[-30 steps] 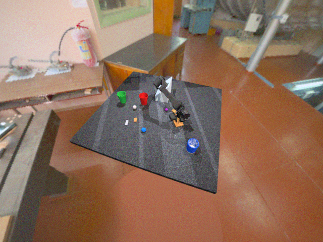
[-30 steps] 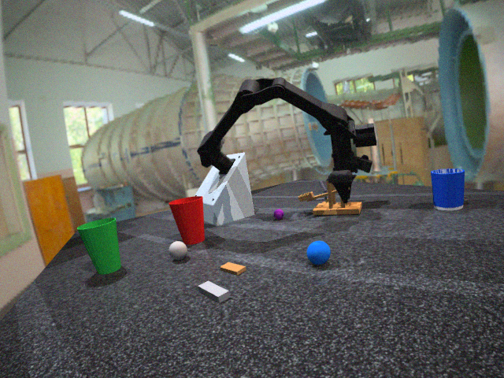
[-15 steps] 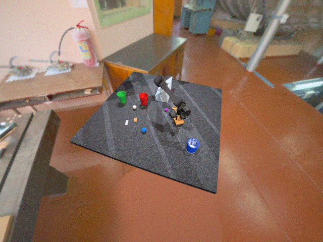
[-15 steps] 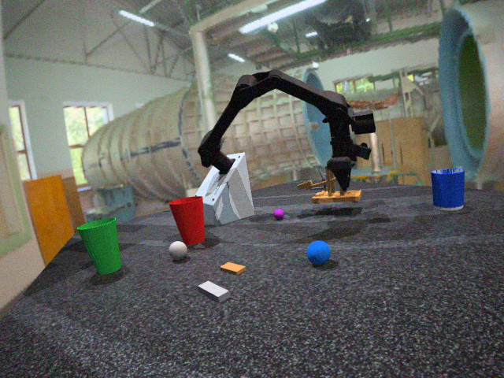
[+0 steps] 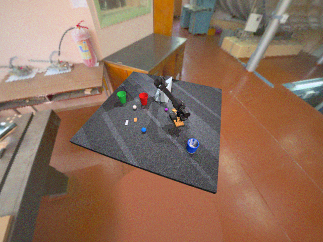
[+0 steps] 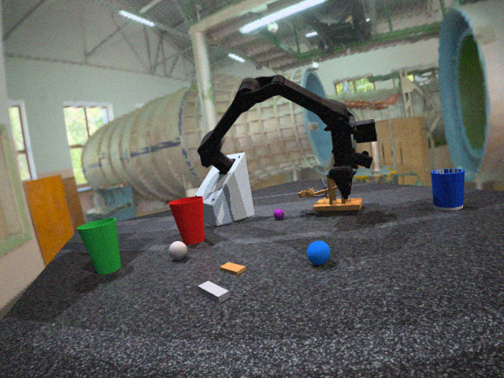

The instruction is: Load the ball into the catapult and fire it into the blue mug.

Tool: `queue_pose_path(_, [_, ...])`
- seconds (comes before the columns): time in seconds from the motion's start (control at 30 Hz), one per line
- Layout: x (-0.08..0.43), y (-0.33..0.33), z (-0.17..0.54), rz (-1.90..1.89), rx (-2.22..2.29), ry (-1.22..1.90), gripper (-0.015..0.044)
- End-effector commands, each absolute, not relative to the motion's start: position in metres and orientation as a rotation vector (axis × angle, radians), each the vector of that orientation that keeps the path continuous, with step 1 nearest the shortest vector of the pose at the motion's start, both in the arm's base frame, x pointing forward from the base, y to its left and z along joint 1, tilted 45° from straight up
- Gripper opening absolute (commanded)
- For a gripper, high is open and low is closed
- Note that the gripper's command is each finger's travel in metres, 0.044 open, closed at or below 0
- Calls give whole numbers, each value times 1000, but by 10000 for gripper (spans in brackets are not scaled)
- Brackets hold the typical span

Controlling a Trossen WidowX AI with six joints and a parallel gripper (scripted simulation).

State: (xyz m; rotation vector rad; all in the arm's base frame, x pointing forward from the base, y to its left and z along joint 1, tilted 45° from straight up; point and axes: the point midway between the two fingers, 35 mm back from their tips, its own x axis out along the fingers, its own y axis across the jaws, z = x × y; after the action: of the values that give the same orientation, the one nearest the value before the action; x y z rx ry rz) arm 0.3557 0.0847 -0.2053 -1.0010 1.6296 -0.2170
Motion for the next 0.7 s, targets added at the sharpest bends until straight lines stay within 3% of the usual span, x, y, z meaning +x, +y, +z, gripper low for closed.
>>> queue_pose_path(0.0, [357,85,-207,-210,-1012,1617,0])
queue_pose_path(0.4, [356,77,-213,-217,-1003,1630,0])
queue_pose_path(0.67, [356,77,-213,-217,-1003,1630,210])
